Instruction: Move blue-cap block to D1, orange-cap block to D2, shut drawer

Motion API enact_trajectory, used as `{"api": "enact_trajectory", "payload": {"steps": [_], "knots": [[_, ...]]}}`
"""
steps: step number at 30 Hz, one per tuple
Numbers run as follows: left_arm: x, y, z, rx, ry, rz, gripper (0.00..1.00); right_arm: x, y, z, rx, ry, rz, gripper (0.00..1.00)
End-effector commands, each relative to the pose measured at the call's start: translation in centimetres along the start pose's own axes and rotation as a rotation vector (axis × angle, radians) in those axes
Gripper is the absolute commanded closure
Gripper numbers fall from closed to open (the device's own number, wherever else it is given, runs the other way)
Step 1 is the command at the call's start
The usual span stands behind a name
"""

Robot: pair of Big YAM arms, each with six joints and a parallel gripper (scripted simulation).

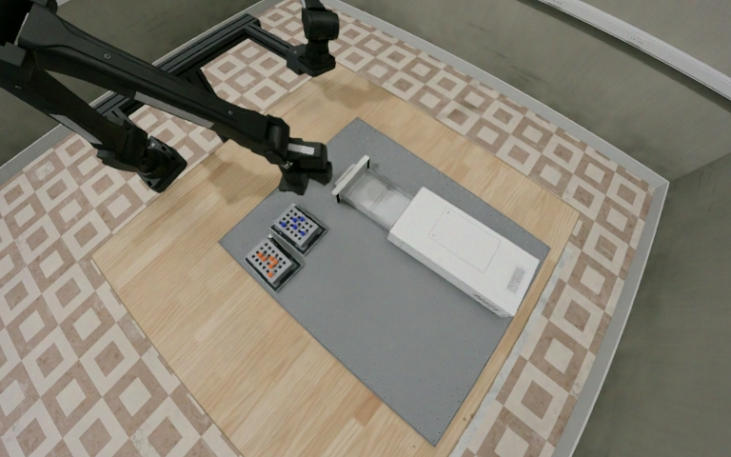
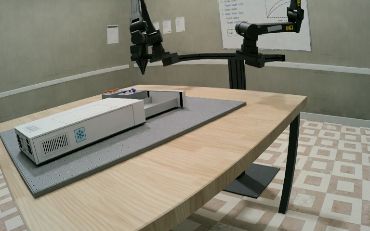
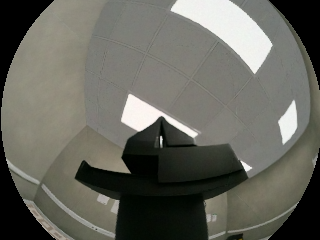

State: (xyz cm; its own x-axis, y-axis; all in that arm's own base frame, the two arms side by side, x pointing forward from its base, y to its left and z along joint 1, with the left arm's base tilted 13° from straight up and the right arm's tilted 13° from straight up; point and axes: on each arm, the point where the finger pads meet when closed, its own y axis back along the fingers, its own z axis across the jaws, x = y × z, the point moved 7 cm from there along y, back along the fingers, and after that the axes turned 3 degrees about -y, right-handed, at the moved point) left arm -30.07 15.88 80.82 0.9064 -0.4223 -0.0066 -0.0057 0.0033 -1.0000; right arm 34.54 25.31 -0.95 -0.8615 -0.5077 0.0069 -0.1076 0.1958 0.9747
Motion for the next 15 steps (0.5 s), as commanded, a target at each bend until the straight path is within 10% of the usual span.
{"api": "enact_trajectory", "payload": {"steps": [1,15], "knots": [[2.1,-0.8,0.0,0.003,0.002,0.035,1.00,-2.4,0.3,3.2,-0.009,0.217,-0.019,1.00],[2.1,-0.8,0.0,0.003,0.002,0.035,1.00,-3.6,0.3,8.0,-0.008,0.534,-0.021,1.00]]}}
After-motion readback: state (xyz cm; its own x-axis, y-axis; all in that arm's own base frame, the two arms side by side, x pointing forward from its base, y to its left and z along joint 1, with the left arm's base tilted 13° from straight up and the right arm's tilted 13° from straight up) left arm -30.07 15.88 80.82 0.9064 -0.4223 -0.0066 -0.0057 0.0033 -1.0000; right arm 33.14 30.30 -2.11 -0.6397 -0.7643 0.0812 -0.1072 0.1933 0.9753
